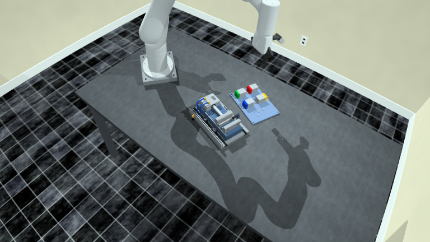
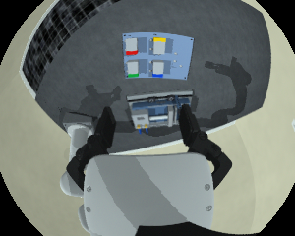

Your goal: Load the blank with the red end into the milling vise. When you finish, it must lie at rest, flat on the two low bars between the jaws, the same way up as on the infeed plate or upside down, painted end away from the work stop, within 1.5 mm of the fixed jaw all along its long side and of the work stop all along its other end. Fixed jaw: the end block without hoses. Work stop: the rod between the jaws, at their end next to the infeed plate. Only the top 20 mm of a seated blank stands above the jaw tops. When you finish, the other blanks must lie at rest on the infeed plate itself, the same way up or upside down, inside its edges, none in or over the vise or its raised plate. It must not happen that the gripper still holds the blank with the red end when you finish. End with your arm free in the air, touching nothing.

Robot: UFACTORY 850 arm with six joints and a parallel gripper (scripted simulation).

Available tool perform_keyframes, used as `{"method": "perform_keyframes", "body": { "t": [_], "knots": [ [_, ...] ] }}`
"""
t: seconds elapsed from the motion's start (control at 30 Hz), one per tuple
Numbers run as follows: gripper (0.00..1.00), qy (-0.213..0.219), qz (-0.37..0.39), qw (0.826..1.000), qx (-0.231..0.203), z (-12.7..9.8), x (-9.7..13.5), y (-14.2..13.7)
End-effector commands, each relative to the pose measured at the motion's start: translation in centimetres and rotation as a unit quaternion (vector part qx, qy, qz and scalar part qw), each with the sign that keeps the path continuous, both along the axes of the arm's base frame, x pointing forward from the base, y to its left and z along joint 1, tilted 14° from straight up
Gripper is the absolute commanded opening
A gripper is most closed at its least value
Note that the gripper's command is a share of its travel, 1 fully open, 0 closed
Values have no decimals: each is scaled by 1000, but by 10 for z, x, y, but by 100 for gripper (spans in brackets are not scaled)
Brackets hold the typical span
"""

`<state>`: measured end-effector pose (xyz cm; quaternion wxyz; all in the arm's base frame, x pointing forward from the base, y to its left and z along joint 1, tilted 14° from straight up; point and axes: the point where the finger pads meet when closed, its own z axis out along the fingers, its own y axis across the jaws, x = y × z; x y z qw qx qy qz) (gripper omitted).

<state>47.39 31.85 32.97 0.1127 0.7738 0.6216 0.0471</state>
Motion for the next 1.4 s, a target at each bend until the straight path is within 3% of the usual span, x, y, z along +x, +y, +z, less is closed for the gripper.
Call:
{"method": "perform_keyframes", "body": {
  "t": [0.0, 0.17, 0.2, 1.37],
  "knots": [
    [100, -5, -21, 1000, 4, 1, 0, 1],
    [100, -5, -21, 1000, 4, 1, 0, 1],
    [70, -5, -21, 1000, 4, 1, 0, 1],
    [70, -5, -21, 1000, 4, 1, 0, 1]
  ]
}}
